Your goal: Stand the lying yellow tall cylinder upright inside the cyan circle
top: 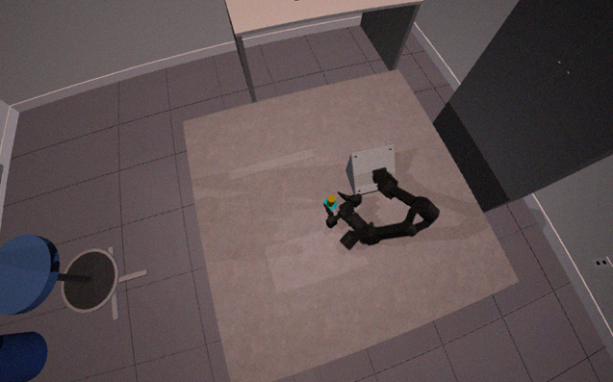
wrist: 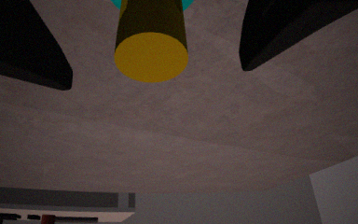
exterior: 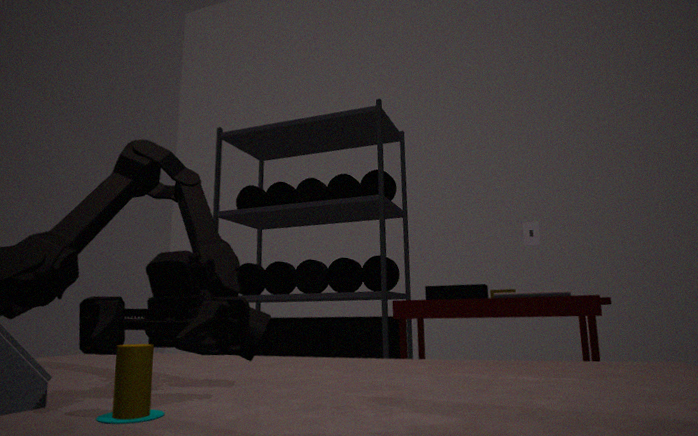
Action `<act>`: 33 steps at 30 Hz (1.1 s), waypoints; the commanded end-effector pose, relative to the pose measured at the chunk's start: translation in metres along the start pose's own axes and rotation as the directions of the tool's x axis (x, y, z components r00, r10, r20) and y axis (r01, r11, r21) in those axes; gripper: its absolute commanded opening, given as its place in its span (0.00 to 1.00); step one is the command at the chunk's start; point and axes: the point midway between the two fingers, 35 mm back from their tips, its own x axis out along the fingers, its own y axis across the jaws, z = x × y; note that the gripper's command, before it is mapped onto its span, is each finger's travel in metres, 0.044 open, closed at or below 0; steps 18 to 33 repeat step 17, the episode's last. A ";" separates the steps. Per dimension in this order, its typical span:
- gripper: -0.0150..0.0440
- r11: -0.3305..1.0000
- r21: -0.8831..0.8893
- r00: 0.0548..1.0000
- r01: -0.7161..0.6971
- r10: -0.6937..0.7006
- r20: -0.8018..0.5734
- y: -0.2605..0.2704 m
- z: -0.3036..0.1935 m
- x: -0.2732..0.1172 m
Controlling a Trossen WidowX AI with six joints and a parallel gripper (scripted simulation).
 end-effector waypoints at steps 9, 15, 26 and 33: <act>0.93 1.000 0.009 1.000 -0.006 0.006 0.011 0.000 0.071 -0.018; 0.93 1.000 -0.009 1.000 0.018 -0.018 -0.004 -0.002 0.076 -0.017; 0.93 0.995 -0.059 0.995 0.082 -0.085 -0.052 -0.006 0.076 -0.011; 0.93 0.995 -0.059 0.995 0.082 -0.085 -0.052 -0.006 0.076 -0.011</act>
